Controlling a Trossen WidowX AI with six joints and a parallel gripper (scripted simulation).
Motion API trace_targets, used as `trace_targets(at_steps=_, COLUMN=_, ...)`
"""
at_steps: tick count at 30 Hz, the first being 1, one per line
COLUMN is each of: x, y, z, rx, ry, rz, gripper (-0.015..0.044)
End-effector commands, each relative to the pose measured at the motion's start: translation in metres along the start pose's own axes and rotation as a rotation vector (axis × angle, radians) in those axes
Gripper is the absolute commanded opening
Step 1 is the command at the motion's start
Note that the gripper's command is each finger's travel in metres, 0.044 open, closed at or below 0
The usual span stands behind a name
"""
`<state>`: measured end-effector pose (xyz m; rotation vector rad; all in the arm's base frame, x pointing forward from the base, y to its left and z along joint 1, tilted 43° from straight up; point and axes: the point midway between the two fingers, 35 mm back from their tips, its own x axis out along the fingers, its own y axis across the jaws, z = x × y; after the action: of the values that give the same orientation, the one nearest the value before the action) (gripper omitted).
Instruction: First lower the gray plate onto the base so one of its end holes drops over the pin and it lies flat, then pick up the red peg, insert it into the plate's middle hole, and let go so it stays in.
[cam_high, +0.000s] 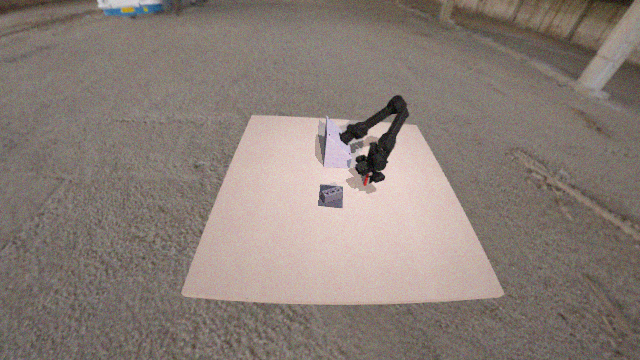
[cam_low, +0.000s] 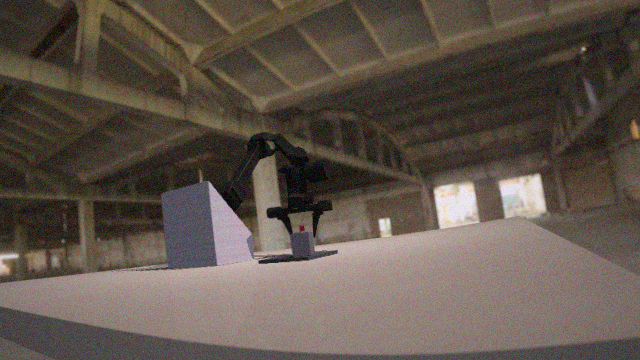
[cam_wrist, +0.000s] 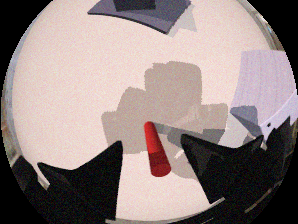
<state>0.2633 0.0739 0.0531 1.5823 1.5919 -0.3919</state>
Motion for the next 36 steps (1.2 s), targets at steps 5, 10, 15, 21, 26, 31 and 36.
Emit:
trace_targets(at_steps=5, x=0.001, y=-0.001, z=-0.001, rx=0.006, ry=0.004, rz=-0.002, gripper=0.0020)
trace_targets(at_steps=10, x=0.001, y=-0.001, z=-0.001, rx=0.006, ry=0.004, rz=-0.002, gripper=0.0000)
trace_targets(at_steps=15, x=0.001, y=-0.001, z=-0.001, rx=0.006, ry=0.004, rz=-0.002, gripper=0.0000)
trace_targets(at_steps=21, x=-0.006, y=0.000, z=0.001, rx=0.006, ry=0.001, rz=-0.003, gripper=0.0000)
trace_targets(at_steps=26, x=-0.021, y=0.002, z=0.003, rx=0.006, ry=-0.004, rz=-0.004, gripper=0.0000)
trace_targets(at_steps=31, x=-0.036, y=0.003, z=0.005, rx=0.006, ry=-0.007, rz=-0.006, gripper=0.0000)
trace_targets(at_steps=36, x=-0.051, y=0.004, z=0.006, rx=0.006, ry=-0.008, rz=-0.007, gripper=0.0000)
